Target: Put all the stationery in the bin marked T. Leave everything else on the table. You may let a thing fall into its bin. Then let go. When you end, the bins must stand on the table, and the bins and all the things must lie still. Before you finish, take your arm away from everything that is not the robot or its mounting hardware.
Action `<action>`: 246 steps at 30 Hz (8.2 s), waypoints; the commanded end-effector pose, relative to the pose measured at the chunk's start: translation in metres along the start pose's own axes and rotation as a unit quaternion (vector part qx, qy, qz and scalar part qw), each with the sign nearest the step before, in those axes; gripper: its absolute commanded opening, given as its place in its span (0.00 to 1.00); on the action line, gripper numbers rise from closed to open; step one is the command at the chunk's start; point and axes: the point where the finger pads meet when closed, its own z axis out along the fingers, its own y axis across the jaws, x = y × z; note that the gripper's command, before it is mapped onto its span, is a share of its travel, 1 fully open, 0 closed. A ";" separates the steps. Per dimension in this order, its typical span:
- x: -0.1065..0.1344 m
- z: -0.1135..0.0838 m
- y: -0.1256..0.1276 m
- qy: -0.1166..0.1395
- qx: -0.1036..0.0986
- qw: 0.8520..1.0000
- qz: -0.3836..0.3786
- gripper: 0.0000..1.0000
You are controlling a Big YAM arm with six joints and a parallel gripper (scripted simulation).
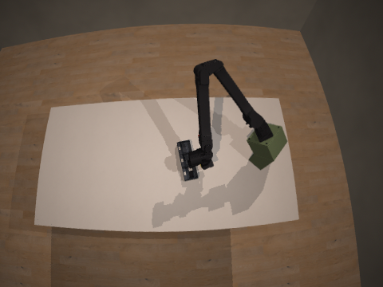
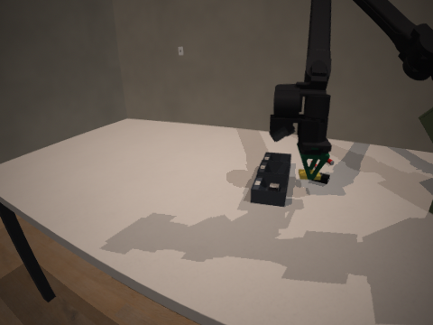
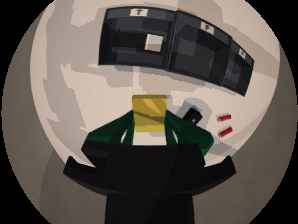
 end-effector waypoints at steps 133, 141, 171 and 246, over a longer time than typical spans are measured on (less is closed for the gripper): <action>-0.107 0.025 0.005 -0.008 -0.001 0.997 0.082 0.45; -0.107 0.024 0.005 -0.008 0.000 0.997 0.082 0.45; -0.100 -0.017 0.016 -0.008 -0.006 0.997 0.071 0.45; -0.090 -0.009 0.013 0.007 0.000 0.997 0.075 0.45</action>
